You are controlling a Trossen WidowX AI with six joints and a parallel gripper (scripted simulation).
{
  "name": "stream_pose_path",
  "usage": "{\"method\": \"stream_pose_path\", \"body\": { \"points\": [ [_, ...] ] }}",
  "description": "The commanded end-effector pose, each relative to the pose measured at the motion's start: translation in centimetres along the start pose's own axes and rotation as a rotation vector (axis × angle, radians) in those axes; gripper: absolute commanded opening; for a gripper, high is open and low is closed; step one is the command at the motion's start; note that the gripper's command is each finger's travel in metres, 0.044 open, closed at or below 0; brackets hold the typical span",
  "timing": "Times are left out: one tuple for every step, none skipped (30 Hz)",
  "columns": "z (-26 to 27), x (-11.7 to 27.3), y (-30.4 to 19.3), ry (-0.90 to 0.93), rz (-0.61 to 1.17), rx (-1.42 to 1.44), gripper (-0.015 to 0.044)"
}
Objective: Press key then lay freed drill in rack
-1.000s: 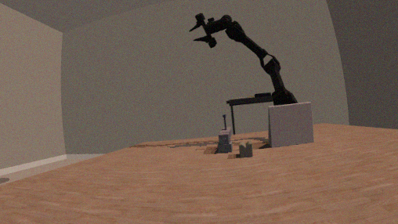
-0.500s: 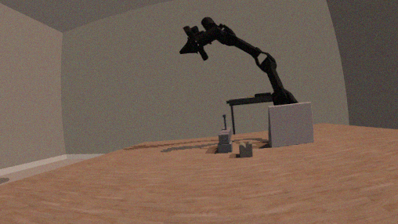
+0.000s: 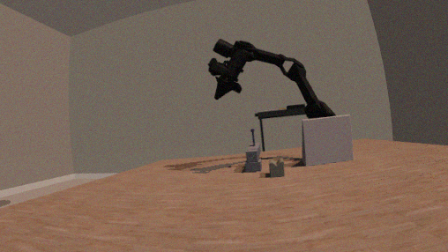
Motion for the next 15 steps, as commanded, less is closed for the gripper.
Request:
{"method": "stream_pose_path", "body": {
  "points": [
    [-1.0,-2.9,-5.0,-0.077,0.307,0.109,0.0],
    [-1.2,-3.2,-5.7,-0.092,0.356,0.126,0.0],
    [-1.5,-3.5,-6.4,-0.107,0.406,0.142,0.0],
    [-1.8,-3.7,-7.2,-0.123,0.456,0.158,0.0],
    [-2.1,-3.9,-7.9,-0.14,0.507,0.173,0.0],
    [-2.4,-4.0,-8.5,-0.158,0.557,0.188,0.0],
    [-2.6,-4.1,-8.9,-0.168,0.583,0.196,0.0],
    [-2.6,-4.1,-9.0,-0.17,0.591,0.199,0.0],
    [-2.6,-4.1,-9.0,-0.17,0.591,0.199,0.0],
    [-2.6,-4.1,-9.0,-0.17,0.591,0.199,0.0],
    [-2.6,-4.1,-9.0,-0.17,0.591,0.199,0.0],
    [-2.6,-4.1,-9.0,-0.17,0.591,0.199,0.0],
    [-2.6,-4.1,-9.0,-0.17,0.591,0.199,0.0],
    [-2.6,-4.1,-9.0,-0.17,0.591,0.199,0.0],
    [-2.6,-4.1,-9.0,-0.17,0.591,0.199,0.0]
  ]
}}
Point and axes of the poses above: the point midway between the two fingers, 35 mm back from their tips, its own x axis back along the fingers, its own z axis across the jaws, y = z × x, the point moved 8 cm from there along x, back along the fingers, and after that the axes turned 3 degrees about x, right-handed, at the moved point
